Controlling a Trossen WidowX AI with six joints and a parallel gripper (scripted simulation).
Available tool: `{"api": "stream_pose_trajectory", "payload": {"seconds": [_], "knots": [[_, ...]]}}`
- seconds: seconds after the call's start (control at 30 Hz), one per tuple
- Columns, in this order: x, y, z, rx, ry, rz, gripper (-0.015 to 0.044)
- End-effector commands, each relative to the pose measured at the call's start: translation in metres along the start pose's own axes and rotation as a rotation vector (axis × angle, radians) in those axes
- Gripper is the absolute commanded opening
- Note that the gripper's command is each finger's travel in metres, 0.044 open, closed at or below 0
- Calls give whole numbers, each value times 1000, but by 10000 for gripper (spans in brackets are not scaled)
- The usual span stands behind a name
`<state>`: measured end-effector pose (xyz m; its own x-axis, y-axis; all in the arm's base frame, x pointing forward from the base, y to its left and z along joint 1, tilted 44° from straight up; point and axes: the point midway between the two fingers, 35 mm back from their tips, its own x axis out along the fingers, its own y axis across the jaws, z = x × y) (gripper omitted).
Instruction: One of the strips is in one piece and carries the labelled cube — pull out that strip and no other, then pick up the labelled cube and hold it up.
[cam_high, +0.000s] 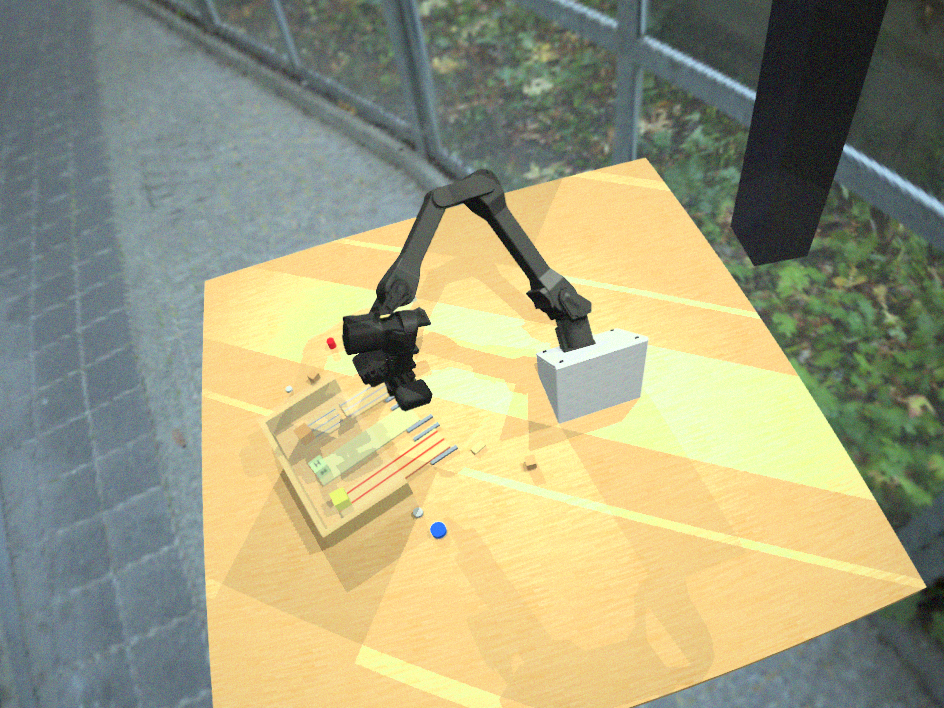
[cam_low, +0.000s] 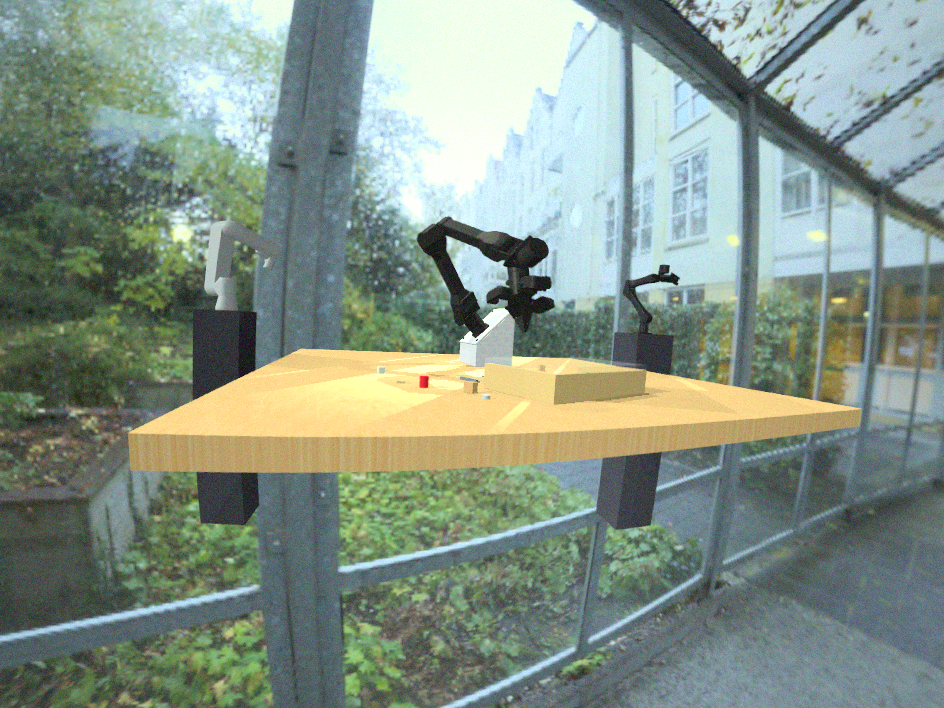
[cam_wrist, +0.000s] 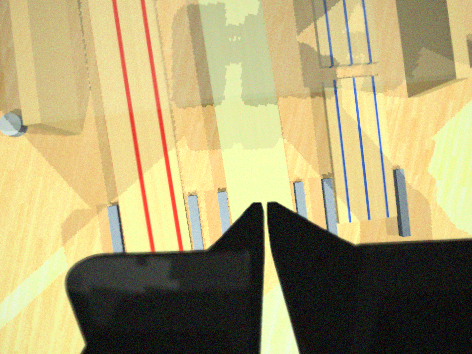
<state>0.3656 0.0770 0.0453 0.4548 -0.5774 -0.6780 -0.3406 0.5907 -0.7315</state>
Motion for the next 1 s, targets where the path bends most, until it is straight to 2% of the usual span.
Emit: {"api": "stream_pose_trajectory", "payload": {"seconds": [0.0, 0.5, 0.97], "knots": [[43, -17, -14, -90, 328, 94, 0], [45, -15, -9, -90, 327, 94, 0], [67, -13, -15, -90, 327, 95, 0]]}}
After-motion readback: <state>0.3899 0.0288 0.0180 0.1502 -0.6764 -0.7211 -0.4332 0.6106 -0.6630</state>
